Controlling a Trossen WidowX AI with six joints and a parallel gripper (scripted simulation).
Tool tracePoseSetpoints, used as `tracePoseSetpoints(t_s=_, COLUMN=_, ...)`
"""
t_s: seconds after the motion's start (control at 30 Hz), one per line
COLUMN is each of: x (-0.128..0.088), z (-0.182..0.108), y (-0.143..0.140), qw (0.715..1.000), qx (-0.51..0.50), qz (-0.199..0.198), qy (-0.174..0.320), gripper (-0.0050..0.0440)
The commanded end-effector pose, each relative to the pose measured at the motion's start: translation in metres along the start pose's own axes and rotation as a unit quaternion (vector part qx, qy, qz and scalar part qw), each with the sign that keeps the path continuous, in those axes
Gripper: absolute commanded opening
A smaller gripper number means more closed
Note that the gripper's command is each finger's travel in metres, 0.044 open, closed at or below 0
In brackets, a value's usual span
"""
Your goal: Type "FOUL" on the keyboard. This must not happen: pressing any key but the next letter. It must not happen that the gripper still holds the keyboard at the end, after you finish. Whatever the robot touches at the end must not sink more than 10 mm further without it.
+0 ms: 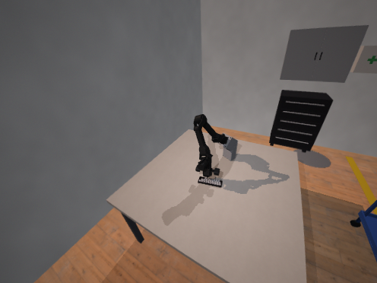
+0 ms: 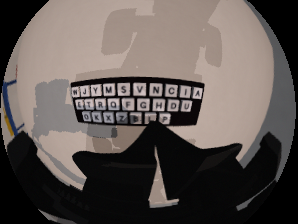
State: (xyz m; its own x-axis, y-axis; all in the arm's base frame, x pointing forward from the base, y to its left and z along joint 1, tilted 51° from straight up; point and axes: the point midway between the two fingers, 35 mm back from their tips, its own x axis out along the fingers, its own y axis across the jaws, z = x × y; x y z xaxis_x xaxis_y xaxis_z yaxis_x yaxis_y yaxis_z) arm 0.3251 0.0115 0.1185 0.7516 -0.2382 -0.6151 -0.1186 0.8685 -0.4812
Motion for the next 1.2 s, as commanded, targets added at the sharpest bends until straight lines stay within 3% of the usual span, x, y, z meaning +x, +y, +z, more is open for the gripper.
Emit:
tracePoseSetpoints(t_s=0.0, x=0.005, z=-0.003, y=0.002, qw=1.0, qx=-0.003, qz=0.003, qy=0.005, gripper=0.0)
tracePoseSetpoints(t_s=0.37, x=0.021, z=-0.003, y=0.002, qw=1.0, qx=-0.003, qz=0.003, qy=0.005, gripper=0.0)
tracePoseSetpoints(t_s=1.17, x=0.021, z=-0.003, y=0.002, qw=1.0, qx=-0.003, qz=0.003, qy=0.005, gripper=0.0)
